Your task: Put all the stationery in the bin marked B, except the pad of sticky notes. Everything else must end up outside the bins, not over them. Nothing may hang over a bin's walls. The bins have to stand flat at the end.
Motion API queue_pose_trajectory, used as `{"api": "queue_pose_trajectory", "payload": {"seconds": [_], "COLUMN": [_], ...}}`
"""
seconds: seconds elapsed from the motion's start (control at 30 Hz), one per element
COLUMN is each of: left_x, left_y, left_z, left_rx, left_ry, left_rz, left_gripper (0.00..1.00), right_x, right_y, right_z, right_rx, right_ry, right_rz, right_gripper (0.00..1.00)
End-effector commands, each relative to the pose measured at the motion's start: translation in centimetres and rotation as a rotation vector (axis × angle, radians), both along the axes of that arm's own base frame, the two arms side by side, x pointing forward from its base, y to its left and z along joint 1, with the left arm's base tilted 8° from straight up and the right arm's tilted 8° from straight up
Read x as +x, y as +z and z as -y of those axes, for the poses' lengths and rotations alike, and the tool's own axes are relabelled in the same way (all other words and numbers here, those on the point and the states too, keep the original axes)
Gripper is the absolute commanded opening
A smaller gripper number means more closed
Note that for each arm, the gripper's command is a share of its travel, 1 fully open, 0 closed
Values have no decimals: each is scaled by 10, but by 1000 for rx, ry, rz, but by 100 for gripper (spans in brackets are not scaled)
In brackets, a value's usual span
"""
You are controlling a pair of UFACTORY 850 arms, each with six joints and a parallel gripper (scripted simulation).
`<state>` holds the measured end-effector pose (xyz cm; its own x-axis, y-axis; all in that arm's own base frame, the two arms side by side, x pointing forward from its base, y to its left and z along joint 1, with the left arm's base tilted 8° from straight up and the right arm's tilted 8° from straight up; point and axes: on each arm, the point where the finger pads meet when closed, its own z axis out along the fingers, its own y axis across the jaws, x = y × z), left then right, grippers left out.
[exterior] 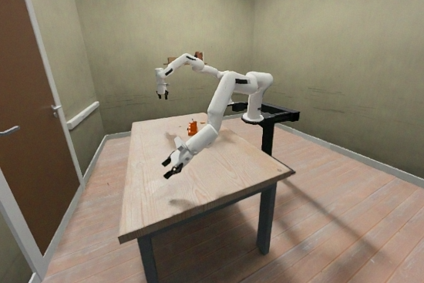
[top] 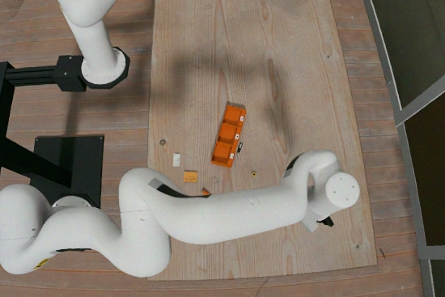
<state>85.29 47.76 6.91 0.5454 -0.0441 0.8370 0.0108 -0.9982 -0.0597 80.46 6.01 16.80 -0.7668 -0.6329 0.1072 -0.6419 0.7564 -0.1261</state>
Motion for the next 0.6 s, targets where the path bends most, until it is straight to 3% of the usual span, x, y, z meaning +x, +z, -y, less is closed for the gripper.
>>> {"api": "queue_pose_trajectory", "payload": {"seconds": [0.0, 0.53, 0.57], "left_x": [1, 1, 1], "left_y": [2, 2, 10], "left_z": [0, 0, 1], "left_rx": [1, 1, 1], "left_ry": [0, 0, 0], "left_rz": [2, 2, 2], "left_gripper": [100, 100, 100], "right_x": [1, 1, 1], "right_y": [2, 2, 2], "right_z": [0, 0, 0], "right_rx": [0, 0, 0], "right_ry": [0, 0, 0], "right_rz": [3, 3, 3], "right_gripper": [100, 100, 100]}}
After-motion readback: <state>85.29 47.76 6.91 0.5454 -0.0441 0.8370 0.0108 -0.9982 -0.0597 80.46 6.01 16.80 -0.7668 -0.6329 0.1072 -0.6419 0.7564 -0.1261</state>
